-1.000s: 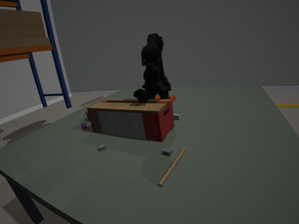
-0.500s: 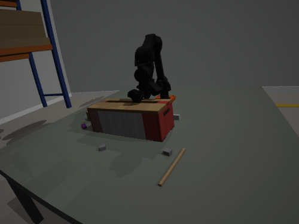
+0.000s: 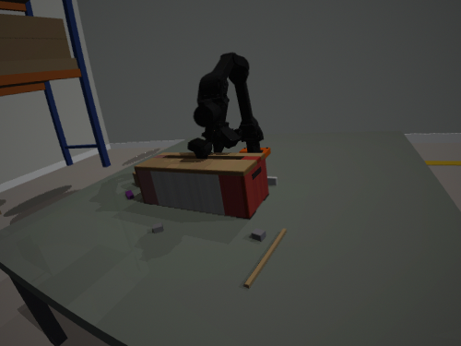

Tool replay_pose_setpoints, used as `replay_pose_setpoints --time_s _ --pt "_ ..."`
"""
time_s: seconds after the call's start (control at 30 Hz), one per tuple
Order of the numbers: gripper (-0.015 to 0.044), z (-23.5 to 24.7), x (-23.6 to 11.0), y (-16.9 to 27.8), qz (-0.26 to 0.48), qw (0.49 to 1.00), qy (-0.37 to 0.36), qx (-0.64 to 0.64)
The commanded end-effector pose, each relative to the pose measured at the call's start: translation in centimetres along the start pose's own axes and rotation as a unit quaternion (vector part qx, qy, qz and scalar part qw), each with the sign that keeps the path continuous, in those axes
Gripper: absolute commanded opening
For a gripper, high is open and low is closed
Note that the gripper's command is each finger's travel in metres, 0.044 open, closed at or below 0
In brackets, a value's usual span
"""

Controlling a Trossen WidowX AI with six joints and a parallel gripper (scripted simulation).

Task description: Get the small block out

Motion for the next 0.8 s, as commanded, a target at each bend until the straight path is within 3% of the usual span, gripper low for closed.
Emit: replay_pose_setpoints --time_s 0.0,0.77 --pt "0.04 -0.1 -0.1 -0.3 0.002 1.0 0.001 -0.004" --pt "0.04 0.0 0.1 0.3 0.003 1.0 0.001 -0.004"
Point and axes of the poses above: the point midway between the two fingers, 35 mm back from their tips, its own x axis out along the fingers, its own z axis across the jaws, y = z × x, the point moved 10 cm from there along -x, back along the fingers, and after that the axes turned 15 degrees about -x, right-handed, at the moved point
